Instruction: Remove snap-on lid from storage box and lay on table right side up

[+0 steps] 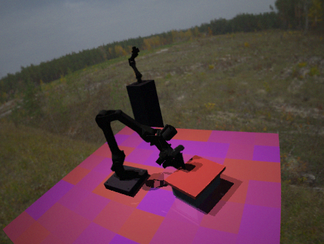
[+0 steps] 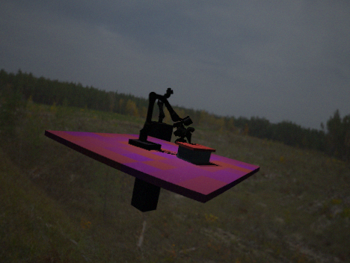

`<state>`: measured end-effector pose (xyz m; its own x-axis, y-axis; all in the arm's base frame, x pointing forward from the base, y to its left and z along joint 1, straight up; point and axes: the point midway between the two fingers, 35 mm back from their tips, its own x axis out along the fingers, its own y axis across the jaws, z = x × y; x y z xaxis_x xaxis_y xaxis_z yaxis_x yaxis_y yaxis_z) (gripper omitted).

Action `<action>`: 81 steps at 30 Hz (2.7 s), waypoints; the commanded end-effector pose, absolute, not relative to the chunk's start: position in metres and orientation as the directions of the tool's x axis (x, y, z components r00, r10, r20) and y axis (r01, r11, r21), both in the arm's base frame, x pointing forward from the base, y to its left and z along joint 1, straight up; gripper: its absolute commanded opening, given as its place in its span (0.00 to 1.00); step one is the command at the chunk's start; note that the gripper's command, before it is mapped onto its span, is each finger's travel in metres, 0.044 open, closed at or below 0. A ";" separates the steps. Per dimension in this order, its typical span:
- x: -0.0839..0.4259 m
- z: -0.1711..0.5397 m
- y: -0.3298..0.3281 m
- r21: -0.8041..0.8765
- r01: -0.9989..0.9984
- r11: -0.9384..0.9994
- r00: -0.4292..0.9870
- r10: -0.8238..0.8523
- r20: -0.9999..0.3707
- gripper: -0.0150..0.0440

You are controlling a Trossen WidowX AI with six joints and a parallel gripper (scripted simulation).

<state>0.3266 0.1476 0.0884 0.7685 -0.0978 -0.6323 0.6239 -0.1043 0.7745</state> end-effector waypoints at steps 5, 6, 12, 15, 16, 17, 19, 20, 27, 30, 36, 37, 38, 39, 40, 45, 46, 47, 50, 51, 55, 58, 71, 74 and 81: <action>0.326 0.091 0.147 0.775 0.624 -0.105 0.769 -0.098 -0.632 0.25; 0.326 0.091 0.147 0.775 0.624 -0.105 0.769 -0.098 -0.632 0.25; 0.326 0.092 0.147 0.775 0.624 -0.105 0.769 -0.098 -0.632 0.25; 0.326 0.093 0.147 0.775 0.624 -0.105 0.769 -0.098 -0.632 0.25; 0.326 0.093 0.147 0.775 0.624 -0.105 0.769 -0.098 -0.632 0.25; 0.326 0.093 0.147 0.775 0.624 -0.105 0.769 -0.098 -0.632 0.25; 0.325 0.093 0.147 0.775 0.624 -0.105 0.769 -0.098 -0.632 0.25; 0.325 0.094 0.147 0.775 0.624 -0.105 0.769 -0.098 -0.632 0.25; 0.325 0.095 0.147 0.775 0.624 -0.105 0.769 -0.098 -0.632 0.25; 0.325 0.096 0.147 0.775 0.624 -0.105 0.769 -0.098 -0.632 0.25; 0.325 0.097 0.147 0.775 0.624 -0.105 0.769 -0.098 -0.632 0.25; 0.325 0.097 0.147 0.775 0.624 -0.105 0.769 -0.098 -0.632 0.25; 0.325 0.097 0.147 0.775 0.624 -0.105 0.769 -0.098 -0.632 0.25; 0.325 0.097 0.147 0.775 0.624 -0.105 0.769 -0.098 -0.632 0.25; 0.325 0.098 0.147 0.775 0.624 -0.105 0.769 -0.098 -0.632 0.25; 0.325 0.099 0.147 0.775 0.624 -0.105 0.769 -0.098 -0.632 0.25; 0.325 0.099 0.147 0.775 0.624 -0.105 0.769 -0.098 -0.632 0.25; 0.325 0.099 0.147 0.775 0.624 -0.105 0.769 -0.098 -0.632 0.25; 0.325 0.100 0.147 0.775 0.624 -0.105 0.769 -0.098 -0.632 0.25; 0.324 0.100 0.147 0.775 0.624 -0.105 0.769 -0.098 -0.632 0.25; 0.324 0.101 0.147 0.775 0.624 -0.105 0.769 -0.098 -0.632 0.25; 0.324 0.101 0.147 0.775 0.624 -0.105 0.769 -0.098 -0.632 0.25; 0.324 0.104 0.147 0.775 0.624 -0.105 0.769 -0.098 -0.632 0.25; 0.325 0.103 0.147 0.773 0.625 -0.103 0.768 -0.096 -0.634 0.25; 0.325 0.103 0.147 0.774 0.625 -0.103 0.768 -0.096 -0.634 0.25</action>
<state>0.3245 0.1469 0.1025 0.7676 -0.0961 -0.6336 0.6255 -0.1031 0.7734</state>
